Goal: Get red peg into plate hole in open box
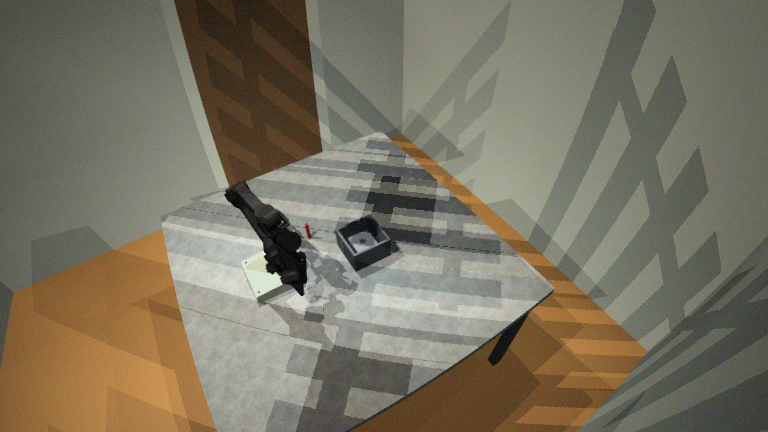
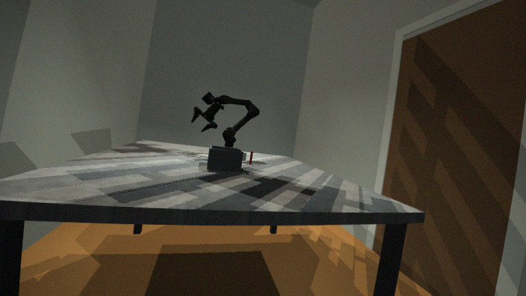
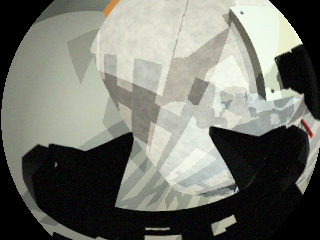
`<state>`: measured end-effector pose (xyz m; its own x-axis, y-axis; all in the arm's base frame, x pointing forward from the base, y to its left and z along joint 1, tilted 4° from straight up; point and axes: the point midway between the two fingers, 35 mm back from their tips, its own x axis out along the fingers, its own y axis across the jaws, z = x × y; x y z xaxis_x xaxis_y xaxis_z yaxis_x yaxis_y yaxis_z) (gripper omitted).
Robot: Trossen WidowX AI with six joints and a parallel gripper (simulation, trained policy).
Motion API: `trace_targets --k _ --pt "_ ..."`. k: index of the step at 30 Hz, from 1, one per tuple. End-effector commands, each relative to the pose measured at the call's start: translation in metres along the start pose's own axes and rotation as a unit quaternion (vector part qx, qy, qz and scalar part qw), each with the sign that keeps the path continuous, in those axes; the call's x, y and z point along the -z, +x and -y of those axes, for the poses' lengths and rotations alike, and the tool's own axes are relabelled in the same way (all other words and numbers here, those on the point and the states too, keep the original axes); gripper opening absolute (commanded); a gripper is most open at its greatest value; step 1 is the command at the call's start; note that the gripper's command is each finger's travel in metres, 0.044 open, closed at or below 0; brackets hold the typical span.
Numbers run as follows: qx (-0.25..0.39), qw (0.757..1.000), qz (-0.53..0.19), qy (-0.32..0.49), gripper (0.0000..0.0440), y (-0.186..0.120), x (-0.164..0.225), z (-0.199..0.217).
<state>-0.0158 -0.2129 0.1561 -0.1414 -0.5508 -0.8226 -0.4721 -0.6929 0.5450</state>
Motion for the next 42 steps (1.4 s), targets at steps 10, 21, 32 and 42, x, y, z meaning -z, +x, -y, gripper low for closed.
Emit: trace_targets --k 10,21,32,42 --pt "0.035 0.972 -0.072 -0.219 0.044 -0.021 0.065 0.031" --pt "0.052 0.91 -0.134 -0.389 0.044 -0.05 0.107 0.07" --pt "0.06 0.814 -0.192 -0.545 0.044 -0.086 0.133 0.119" --pt "0.064 0.701 -0.233 -0.671 0.044 -0.12 0.139 0.169"
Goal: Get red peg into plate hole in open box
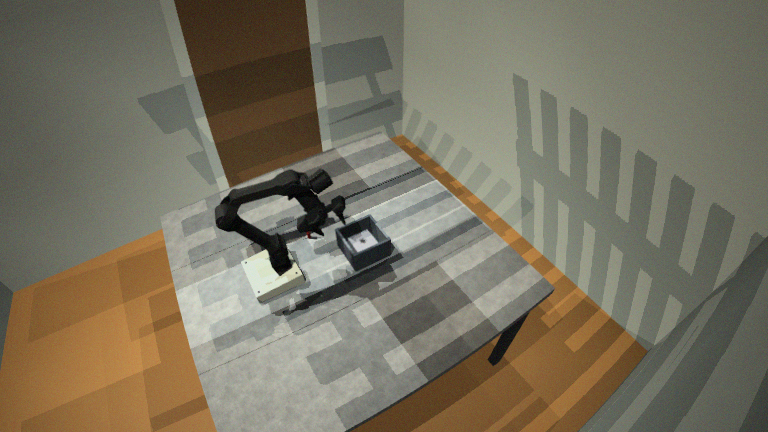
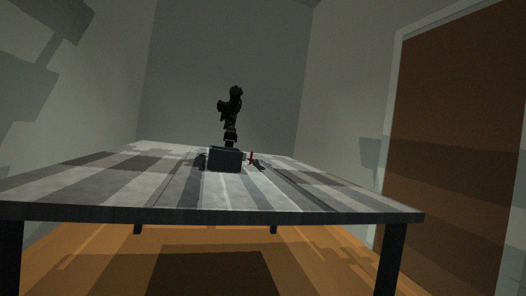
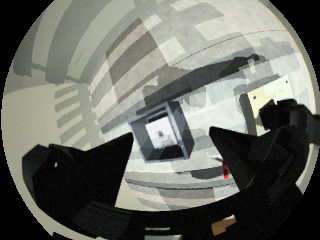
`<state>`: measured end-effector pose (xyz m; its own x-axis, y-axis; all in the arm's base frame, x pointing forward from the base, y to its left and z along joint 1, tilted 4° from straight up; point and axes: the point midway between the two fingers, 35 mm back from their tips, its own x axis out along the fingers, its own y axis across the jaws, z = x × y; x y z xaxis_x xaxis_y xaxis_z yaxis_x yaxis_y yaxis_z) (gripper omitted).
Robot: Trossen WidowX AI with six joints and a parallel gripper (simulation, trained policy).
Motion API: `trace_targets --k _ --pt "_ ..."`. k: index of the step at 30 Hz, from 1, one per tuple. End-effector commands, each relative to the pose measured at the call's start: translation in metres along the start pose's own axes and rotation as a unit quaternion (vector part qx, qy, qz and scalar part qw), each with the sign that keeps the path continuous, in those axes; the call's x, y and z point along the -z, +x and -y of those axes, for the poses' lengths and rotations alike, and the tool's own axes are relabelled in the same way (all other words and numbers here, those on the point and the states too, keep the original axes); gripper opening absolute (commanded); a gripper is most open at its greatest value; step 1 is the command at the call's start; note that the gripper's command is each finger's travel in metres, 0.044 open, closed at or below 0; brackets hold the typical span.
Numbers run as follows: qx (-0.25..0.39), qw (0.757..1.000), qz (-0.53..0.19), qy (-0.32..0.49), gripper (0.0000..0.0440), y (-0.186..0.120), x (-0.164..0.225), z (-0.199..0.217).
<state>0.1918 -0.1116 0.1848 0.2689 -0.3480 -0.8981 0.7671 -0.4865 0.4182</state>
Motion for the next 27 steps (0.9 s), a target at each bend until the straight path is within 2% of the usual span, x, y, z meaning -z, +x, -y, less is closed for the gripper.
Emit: trace_targets --k 1,11,27 --pt "0.008 0.997 -0.019 -0.076 0.044 -0.004 0.026 0.002" --pt "0.04 0.968 -0.057 -0.24 0.044 -0.007 0.085 0.028" --pt "0.111 0.881 -0.074 -0.454 0.044 0.013 0.148 0.103"
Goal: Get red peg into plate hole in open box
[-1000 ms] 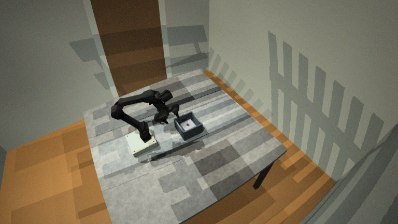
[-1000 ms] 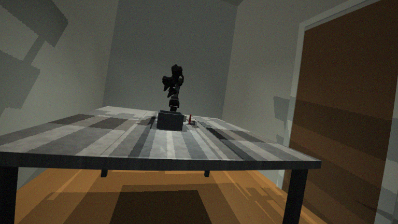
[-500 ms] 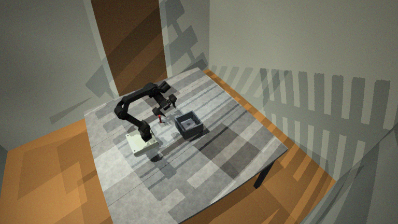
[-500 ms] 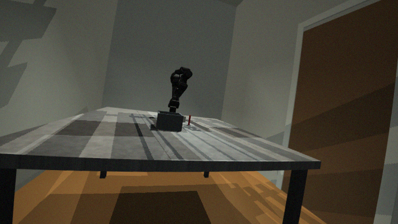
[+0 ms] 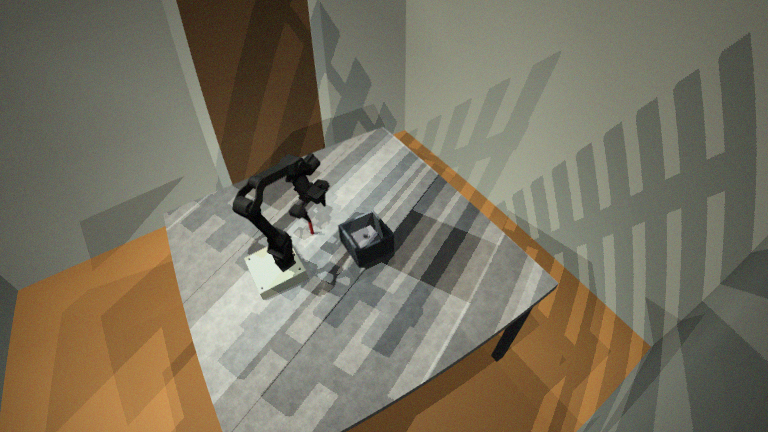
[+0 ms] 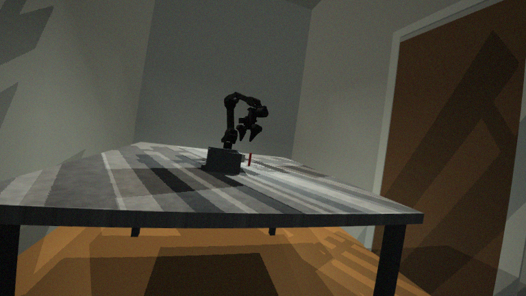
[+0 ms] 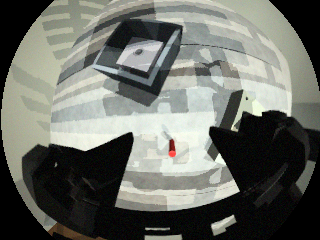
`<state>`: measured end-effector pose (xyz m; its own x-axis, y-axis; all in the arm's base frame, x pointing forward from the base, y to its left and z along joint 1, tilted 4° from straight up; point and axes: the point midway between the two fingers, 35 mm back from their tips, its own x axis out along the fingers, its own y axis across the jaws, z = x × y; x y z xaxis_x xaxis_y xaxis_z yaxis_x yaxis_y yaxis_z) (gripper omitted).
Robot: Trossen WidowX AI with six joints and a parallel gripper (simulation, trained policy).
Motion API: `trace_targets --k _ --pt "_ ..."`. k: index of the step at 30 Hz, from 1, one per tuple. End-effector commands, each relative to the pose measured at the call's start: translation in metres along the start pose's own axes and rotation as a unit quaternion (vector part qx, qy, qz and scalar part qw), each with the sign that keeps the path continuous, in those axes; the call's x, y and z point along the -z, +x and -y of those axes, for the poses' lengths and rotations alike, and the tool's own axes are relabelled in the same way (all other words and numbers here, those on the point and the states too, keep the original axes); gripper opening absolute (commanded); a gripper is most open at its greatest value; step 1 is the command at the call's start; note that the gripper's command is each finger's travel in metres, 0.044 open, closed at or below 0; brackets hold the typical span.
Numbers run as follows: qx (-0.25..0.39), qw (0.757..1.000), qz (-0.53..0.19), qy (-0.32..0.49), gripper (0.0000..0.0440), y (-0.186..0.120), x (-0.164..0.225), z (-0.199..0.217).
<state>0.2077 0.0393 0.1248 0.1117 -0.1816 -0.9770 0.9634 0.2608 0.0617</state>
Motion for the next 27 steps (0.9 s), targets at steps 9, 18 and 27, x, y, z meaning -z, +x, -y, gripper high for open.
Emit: trace_targets --k 9,18,27 --pt "0.031 0.993 -0.007 -0.11 0.044 0.049 0.043 0.005" --pt "0.01 0.991 -0.011 -0.133 0.044 0.091 0.061 0.004" --pt "-0.003 0.991 -0.022 -0.133 0.0365 0.118 0.073 0.007"
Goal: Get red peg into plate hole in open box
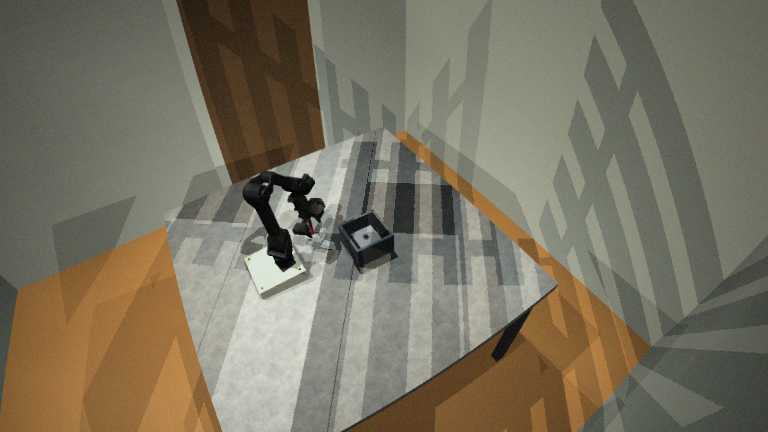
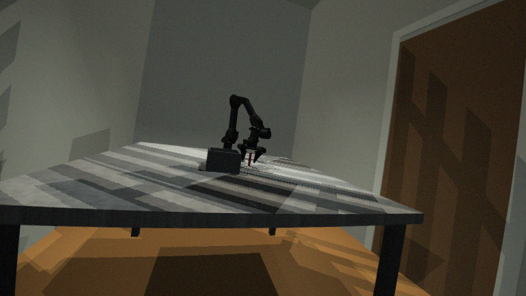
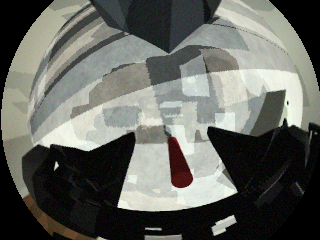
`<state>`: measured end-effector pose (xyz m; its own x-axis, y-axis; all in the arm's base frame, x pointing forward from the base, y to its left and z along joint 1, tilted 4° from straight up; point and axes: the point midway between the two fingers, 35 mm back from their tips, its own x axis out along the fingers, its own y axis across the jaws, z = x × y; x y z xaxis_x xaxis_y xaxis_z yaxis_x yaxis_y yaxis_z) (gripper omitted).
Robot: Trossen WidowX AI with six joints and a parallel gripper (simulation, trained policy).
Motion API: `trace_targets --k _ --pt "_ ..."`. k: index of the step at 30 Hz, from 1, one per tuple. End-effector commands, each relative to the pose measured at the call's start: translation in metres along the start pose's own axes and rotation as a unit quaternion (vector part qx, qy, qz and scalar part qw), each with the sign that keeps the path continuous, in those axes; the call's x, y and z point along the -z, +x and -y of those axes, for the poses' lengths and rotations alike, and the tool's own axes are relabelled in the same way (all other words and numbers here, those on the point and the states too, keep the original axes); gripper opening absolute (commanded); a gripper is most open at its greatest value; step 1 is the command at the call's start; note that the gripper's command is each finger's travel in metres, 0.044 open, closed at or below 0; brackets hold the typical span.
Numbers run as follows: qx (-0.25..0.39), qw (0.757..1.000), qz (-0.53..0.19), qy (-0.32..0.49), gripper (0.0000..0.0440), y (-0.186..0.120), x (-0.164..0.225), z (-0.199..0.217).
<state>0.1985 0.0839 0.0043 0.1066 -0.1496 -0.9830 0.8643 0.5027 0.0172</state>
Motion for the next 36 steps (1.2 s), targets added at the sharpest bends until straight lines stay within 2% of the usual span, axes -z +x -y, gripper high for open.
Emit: trace_targets --k 1,14,16,36 --pt "0.002 1.0 -0.009 0.0 0.034 0.011 0.005 0.003" --pt "0.021 0.998 -0.058 -0.012 0.0 0.01 0.012 0.005" --pt "0.023 0.998 -0.065 -0.014 0.0 0.009 0.011 0.005" --pt "-0.011 0.996 0.04 -0.078 0.0 -0.044 -0.049 -0.009"
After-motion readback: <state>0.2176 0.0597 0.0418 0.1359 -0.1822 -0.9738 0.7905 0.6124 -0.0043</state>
